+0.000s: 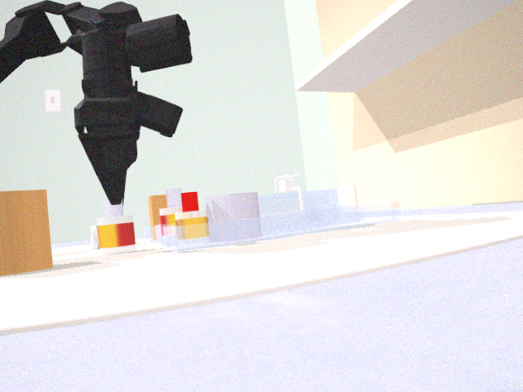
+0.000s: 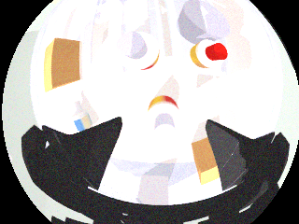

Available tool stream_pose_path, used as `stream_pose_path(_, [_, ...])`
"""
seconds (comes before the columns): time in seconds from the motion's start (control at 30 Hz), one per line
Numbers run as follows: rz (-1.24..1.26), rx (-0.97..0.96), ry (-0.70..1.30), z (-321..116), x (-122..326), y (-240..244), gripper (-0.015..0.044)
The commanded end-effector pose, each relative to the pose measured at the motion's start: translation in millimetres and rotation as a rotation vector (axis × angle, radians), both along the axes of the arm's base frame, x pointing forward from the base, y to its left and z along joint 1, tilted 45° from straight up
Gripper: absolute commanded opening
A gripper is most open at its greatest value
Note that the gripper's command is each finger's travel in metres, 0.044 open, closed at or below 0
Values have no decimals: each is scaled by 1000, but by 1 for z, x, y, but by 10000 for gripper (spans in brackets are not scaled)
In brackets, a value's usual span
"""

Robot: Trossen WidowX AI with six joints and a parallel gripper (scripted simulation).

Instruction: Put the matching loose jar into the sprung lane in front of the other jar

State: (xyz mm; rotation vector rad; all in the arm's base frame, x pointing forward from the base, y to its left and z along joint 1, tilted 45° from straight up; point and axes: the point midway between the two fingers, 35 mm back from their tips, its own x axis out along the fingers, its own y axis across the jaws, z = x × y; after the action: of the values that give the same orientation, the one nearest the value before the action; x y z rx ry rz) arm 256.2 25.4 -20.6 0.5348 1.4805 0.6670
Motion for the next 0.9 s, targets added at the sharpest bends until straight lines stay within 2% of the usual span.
stream_pose_path(0.0, [-3,7,14,-6,-4,6,440])
stream_pose_path(0.43, [-3,9,14,-19,-5,19,440])
stream_pose_path(0.77, [-3,9,14,-19,-5,19,177])
stream_pose_path(0.87, [-3,9,14,-19,-5,19,157])
